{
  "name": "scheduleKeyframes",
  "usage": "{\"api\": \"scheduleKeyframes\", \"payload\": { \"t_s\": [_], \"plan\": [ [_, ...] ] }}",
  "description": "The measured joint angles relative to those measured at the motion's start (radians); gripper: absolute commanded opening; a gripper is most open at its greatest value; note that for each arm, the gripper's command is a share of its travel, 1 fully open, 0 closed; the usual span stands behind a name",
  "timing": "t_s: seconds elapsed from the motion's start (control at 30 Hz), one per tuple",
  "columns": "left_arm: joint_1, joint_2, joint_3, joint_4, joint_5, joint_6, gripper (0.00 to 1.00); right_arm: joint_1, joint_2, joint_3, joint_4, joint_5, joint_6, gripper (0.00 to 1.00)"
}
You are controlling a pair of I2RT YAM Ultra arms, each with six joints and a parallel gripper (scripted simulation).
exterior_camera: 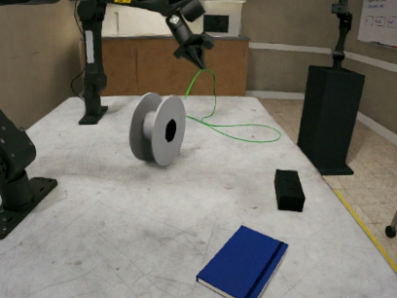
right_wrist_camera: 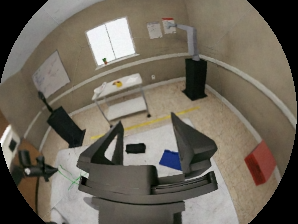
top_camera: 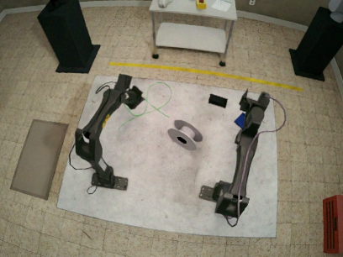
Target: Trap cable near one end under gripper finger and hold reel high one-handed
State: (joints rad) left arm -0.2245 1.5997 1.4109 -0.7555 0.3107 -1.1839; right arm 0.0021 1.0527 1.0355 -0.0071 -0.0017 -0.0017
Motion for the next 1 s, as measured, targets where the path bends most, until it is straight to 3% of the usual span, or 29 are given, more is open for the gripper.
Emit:
{"api": "scheduleKeyframes", "payload": {
  "t_s": [0.5,1.0],
  "plan": [
    [0.0,0.0,0.0,0.0,0.0,0.0,0.0,0.009,0.005,0.0,-0.025,-0.032,-0.029,0.75],
    [0.0,0.0,0.0,0.0,0.0,0.0,0.0,0.037,0.023,0.0,-0.107,-0.138,-0.118,0.75]
  ]
}}
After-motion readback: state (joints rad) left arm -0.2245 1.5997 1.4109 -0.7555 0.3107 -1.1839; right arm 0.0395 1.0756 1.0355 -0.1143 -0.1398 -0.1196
